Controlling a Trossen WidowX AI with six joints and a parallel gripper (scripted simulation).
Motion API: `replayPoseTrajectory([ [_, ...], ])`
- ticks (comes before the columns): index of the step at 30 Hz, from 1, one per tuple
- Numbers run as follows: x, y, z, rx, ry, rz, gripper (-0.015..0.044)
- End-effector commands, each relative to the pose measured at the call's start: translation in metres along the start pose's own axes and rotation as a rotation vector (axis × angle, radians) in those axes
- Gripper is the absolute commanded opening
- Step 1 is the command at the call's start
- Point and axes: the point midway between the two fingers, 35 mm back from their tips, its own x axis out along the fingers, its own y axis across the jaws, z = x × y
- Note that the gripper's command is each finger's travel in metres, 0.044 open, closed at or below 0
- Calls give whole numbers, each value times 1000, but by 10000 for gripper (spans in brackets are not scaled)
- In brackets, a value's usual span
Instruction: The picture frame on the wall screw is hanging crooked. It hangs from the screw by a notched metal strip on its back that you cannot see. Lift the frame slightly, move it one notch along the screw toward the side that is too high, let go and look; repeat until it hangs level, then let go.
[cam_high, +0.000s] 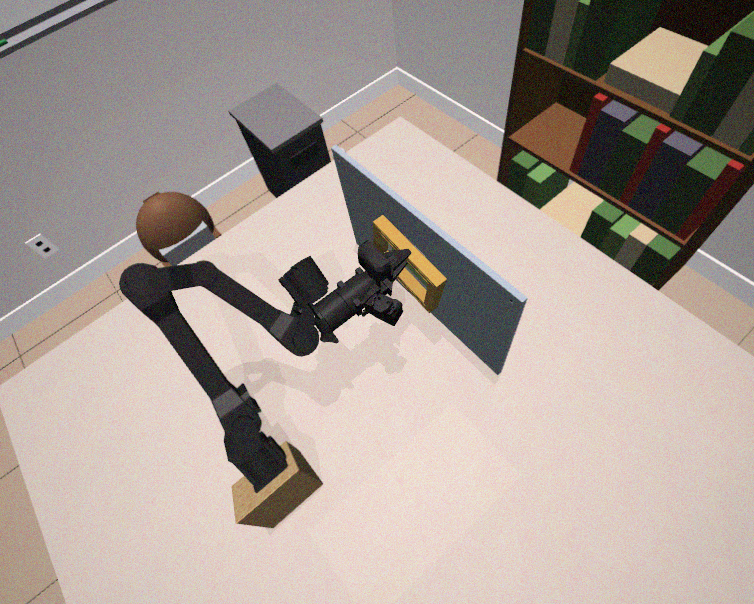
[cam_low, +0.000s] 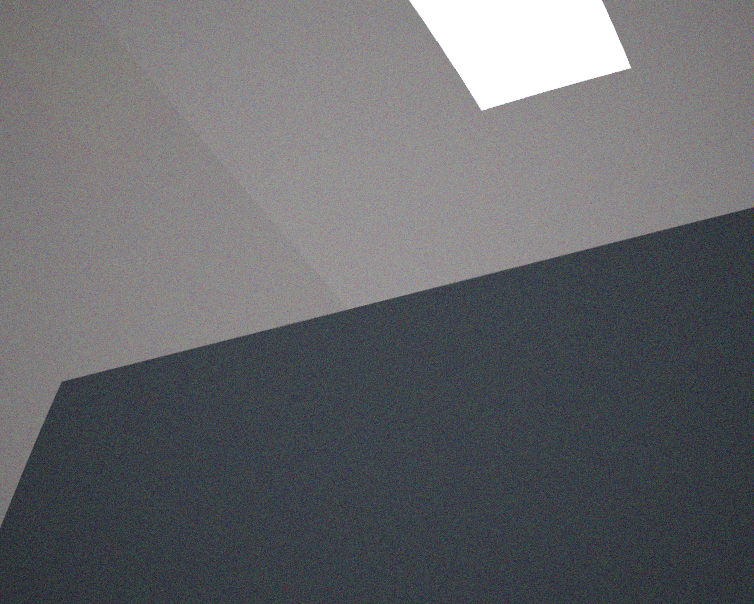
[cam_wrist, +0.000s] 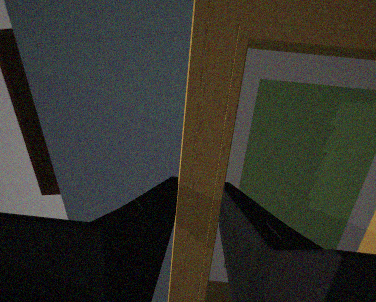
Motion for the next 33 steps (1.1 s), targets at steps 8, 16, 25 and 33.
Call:
replayPoseTrajectory([
  [8, 0, 4, -3, 5, 6, 14, 0],
  [16, 0, 4, -4, 5, 6, 14, 0],
  [25, 0, 5, -5, 5, 6, 14, 0],
  [33, 0, 5, -8, 5, 6, 14, 0],
])
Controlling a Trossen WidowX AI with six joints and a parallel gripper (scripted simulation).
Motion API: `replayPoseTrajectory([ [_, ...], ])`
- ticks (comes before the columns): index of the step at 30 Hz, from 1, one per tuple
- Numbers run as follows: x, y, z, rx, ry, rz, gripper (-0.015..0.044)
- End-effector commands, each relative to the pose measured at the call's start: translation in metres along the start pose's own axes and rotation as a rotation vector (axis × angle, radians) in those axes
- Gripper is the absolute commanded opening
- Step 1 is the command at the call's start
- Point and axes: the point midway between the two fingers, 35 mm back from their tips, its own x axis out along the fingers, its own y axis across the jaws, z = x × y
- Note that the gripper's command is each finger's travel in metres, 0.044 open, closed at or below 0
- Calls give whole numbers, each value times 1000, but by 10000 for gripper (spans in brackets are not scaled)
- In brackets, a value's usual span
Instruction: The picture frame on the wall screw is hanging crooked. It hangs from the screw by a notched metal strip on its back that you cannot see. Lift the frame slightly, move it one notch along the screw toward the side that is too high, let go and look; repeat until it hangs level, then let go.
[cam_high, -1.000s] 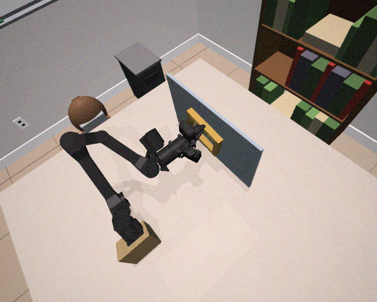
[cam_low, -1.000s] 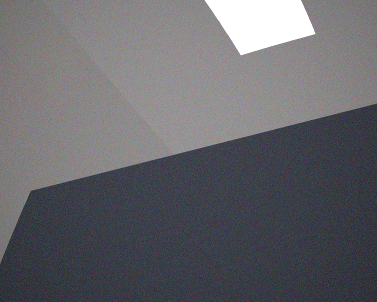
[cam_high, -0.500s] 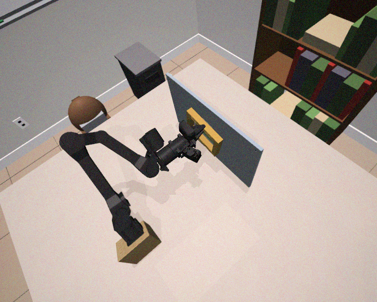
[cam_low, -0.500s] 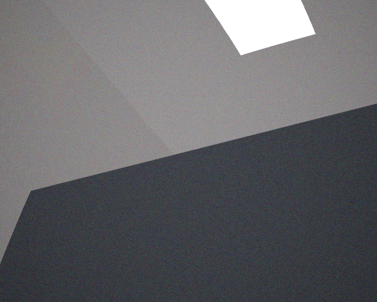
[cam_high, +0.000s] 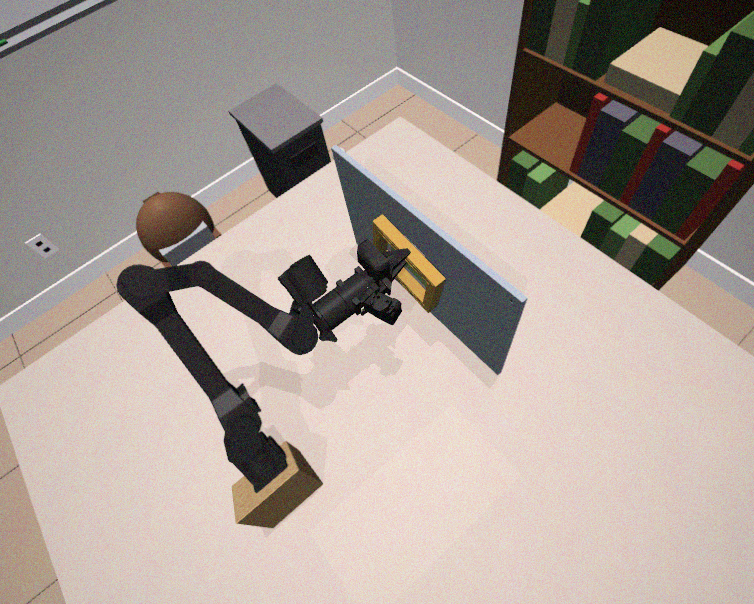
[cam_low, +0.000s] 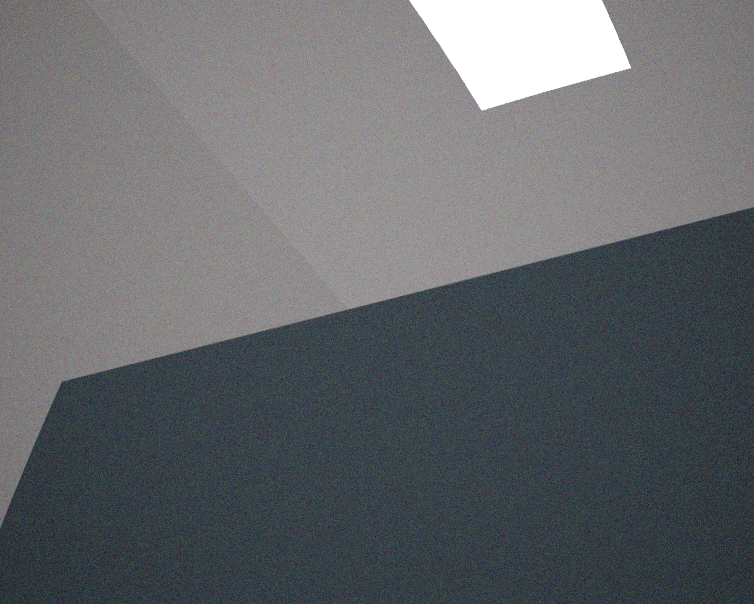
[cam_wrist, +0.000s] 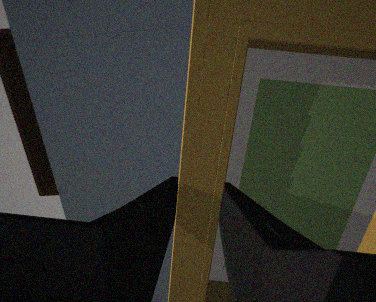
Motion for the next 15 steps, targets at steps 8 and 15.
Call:
replayPoseTrajectory([
  [8, 0, 7, -7, 5, 10, 21, 0],
  [15, 0, 5, -7, 5, 10, 21, 0],
])
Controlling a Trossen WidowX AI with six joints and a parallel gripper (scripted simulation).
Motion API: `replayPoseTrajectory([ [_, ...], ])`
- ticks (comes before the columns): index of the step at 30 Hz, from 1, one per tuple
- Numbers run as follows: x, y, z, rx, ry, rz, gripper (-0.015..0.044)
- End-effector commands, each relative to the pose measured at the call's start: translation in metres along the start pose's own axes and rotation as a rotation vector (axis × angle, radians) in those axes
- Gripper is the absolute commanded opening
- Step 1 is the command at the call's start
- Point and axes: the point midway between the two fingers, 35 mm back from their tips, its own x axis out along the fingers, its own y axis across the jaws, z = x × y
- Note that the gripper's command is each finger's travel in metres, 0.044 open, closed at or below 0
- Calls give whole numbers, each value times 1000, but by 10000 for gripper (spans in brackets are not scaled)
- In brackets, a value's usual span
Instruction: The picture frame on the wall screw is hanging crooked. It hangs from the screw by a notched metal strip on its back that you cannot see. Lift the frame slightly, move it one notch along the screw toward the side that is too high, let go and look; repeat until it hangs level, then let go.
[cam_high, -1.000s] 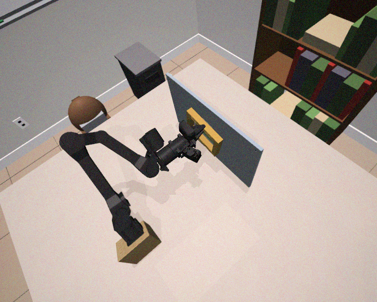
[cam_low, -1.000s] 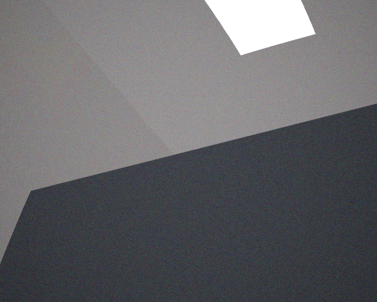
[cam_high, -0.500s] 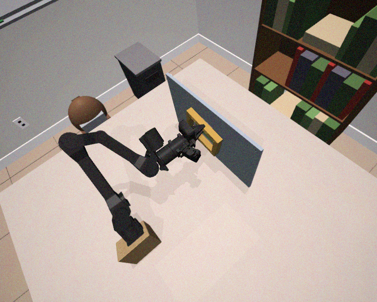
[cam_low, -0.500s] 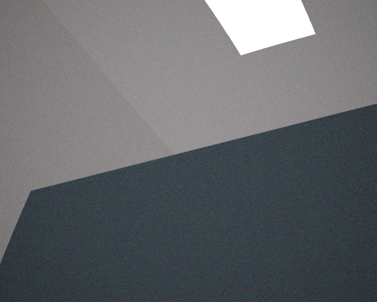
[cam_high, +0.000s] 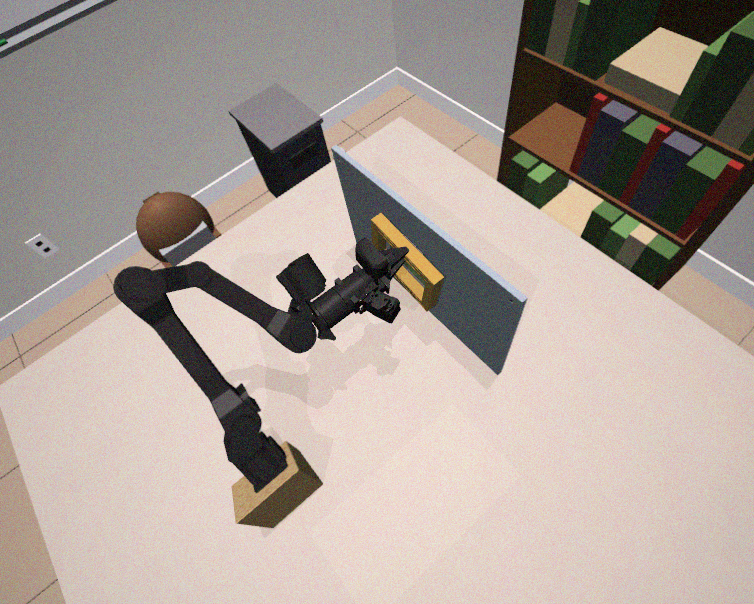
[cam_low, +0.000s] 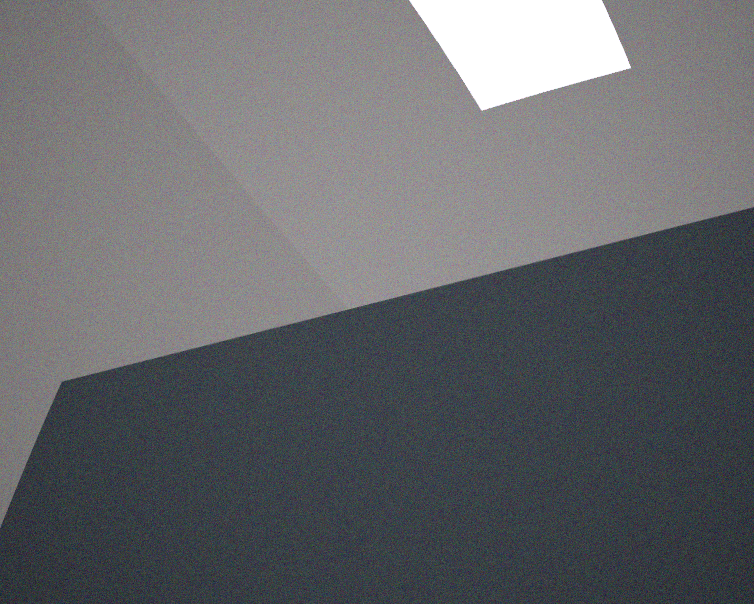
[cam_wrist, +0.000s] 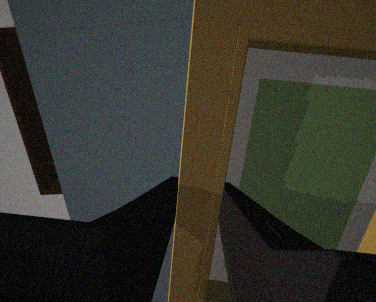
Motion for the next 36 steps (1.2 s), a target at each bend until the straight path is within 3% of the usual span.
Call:
replayPoseTrajectory([
  [1, 1, 4, -4, 5, 9, 18, 0],
  [36, 1, -5, -4, 6, 9, 18, 0],
])
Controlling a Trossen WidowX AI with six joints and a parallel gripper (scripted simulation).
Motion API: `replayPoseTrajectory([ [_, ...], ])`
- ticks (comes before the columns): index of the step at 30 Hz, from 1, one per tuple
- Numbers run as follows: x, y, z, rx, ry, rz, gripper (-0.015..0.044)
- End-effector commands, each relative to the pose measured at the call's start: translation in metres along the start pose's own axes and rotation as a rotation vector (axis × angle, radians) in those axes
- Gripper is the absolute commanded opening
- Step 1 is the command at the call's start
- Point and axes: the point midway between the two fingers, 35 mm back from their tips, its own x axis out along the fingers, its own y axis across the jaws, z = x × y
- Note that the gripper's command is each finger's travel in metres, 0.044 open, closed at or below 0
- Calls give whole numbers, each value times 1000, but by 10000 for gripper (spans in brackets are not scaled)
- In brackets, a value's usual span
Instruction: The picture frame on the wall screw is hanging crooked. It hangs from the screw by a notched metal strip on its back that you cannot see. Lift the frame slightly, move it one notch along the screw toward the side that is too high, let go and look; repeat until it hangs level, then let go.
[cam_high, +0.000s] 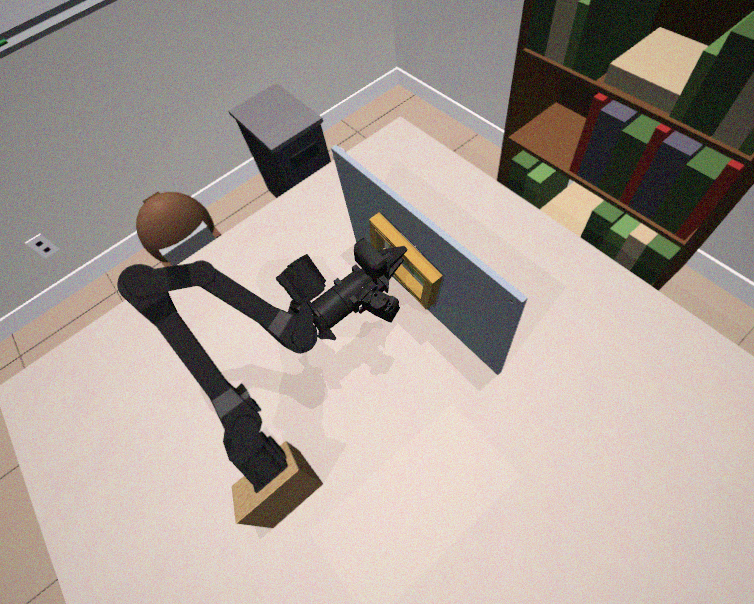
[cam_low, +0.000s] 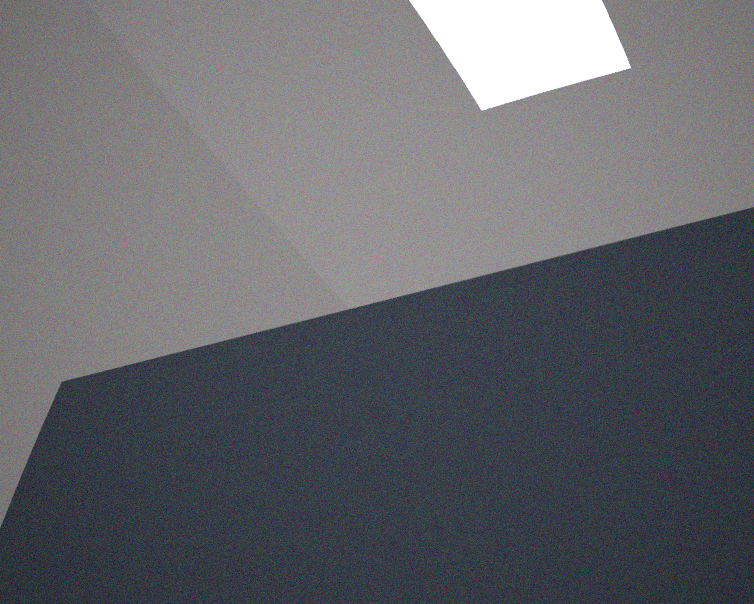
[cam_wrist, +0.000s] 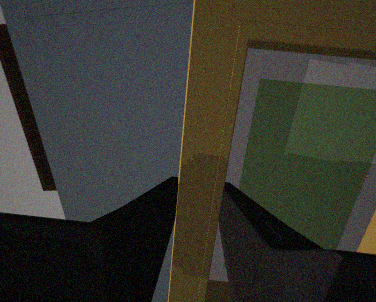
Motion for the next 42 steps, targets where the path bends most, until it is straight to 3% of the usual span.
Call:
replayPoseTrajectory([
  [1, 0, 0, 0, 4, -2, 6, 0],
  [42, 0, -1, 0, -157, -2, 1, 0],
])
